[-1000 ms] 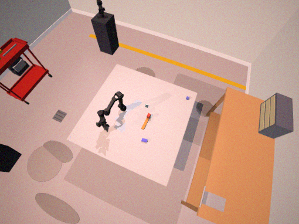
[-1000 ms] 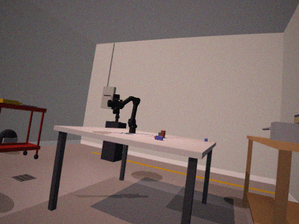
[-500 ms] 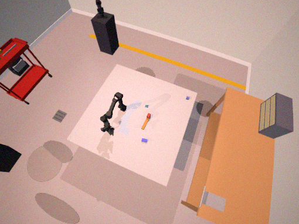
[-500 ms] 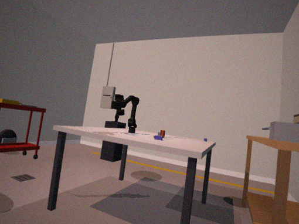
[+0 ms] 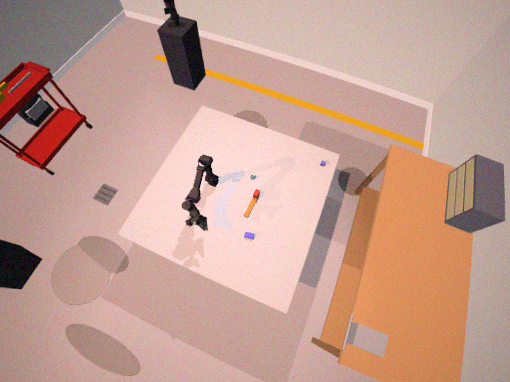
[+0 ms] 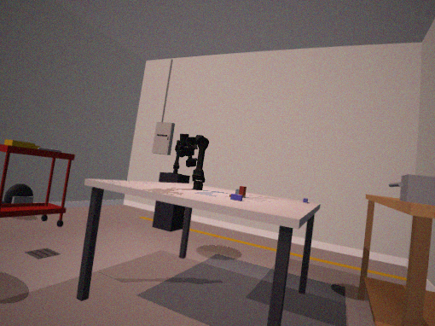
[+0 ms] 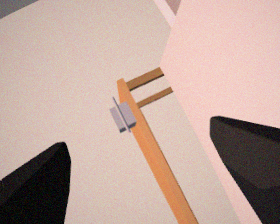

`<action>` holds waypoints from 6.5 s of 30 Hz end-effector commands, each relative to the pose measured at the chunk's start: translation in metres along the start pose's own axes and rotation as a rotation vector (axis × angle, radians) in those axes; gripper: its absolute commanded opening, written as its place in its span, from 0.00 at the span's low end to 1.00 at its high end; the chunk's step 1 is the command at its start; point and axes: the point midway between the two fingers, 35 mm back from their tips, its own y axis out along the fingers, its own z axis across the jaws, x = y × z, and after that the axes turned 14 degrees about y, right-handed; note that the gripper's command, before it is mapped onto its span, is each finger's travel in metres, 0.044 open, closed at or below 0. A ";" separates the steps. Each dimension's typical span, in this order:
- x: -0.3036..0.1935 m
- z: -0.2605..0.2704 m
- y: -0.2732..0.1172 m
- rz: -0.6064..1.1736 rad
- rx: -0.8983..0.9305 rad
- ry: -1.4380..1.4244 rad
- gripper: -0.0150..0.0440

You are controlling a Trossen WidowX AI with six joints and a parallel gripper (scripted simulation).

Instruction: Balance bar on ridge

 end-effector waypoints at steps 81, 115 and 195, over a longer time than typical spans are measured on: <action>-0.291 -0.237 0.027 -0.107 -1.306 -0.434 0.79; -0.263 -0.335 0.017 -0.137 -1.413 -0.596 0.79; -0.284 -0.295 0.011 -0.137 -1.414 -0.594 0.25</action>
